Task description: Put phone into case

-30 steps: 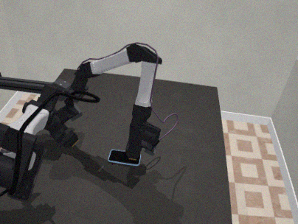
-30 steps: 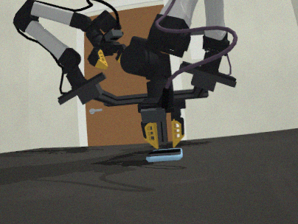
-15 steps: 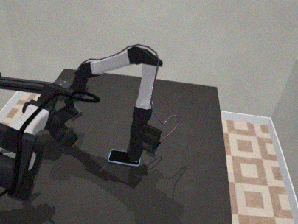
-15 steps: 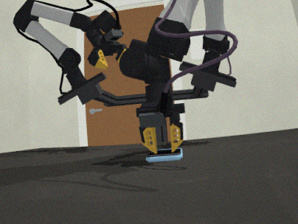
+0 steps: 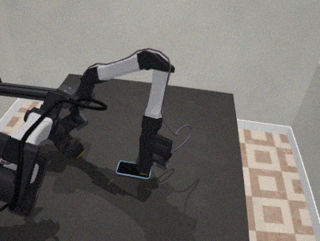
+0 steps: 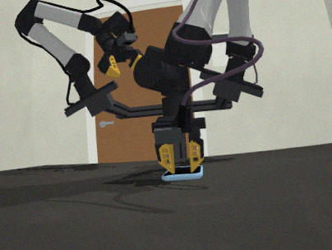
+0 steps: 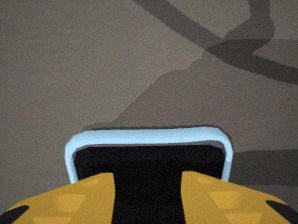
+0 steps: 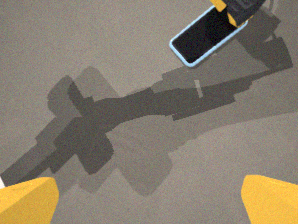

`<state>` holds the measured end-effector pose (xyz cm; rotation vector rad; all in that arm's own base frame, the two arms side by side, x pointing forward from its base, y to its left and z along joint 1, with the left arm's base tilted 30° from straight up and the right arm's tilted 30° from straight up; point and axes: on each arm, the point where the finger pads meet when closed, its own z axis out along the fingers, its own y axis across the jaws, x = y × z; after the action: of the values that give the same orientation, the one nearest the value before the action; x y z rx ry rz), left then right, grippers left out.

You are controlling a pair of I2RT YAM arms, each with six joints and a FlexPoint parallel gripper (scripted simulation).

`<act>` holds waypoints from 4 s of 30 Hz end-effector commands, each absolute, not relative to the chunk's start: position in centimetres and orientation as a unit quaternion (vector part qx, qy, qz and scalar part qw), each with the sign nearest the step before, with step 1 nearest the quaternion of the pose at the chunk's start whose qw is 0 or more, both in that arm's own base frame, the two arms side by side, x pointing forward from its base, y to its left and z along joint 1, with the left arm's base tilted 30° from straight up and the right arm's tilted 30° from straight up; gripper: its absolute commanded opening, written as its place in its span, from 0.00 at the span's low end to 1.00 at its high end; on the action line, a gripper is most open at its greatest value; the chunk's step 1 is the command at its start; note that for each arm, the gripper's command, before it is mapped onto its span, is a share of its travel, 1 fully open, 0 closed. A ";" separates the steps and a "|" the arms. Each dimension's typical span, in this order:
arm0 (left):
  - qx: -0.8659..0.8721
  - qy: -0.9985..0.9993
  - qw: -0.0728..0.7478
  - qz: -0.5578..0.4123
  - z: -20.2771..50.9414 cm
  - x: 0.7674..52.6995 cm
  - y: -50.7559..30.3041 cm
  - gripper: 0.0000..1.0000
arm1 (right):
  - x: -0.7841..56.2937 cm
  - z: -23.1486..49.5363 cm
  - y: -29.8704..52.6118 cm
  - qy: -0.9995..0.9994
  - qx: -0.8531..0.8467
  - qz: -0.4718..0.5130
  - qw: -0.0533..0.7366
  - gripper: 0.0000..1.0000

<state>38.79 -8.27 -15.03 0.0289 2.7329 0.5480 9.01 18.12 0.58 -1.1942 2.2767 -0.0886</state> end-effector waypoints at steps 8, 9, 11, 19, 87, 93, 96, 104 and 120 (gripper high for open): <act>0.002 0.967 0.176 0.185 -18.0 39.1 -7.2 0.36 | 8.9 0.7 18.6 0.850 -0.446 -0.026 0.279 1.00; 0.003 0.967 0.171 0.187 -18.2 38.9 -7.0 0.36 | 8.9 0.7 18.6 0.850 -0.446 -0.026 0.279 1.00; 0.000 0.966 0.181 0.183 -17.6 39.5 -7.2 0.36 | 8.9 0.7 18.6 0.850 -0.446 -0.026 0.279 1.00; 0.006 0.966 0.182 0.182 -18.4 39.5 -7.3 0.36 | 8.9 0.7 18.6 0.850 -0.446 -0.026 0.279 1.00; -0.017 0.969 0.167 0.181 -18.0 39.0 -7.2 0.36 | 8.9 0.7 18.6 0.850 -0.446 -0.026 0.279 1.00; -0.024 0.968 0.180 0.175 -17.8 39.9 -7.2 0.36 | 8.9 0.7 18.6 0.850 -0.446 -0.026 0.279 1.00; -0.019 0.968 0.181 0.174 -18.1 39.8 -7.5 0.36 | 8.9 0.7 18.6 0.850 -0.446 -0.026 0.279 1.00; -0.017 0.968 0.176 0.177 -18.9 39.6 -7.1 0.36 | 8.9 0.7 18.6 0.850 -0.446 -0.026 0.279 1.00; -0.017 0.968 0.174 0.180 -19.3 39.4 -6.9 0.36 | 8.9 0.7 18.6 0.850 -0.446 -0.026 0.279 1.00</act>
<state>38.53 -8.23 -15.17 -0.0200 2.7547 0.5502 9.01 18.12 0.58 -1.1944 2.2766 -0.0886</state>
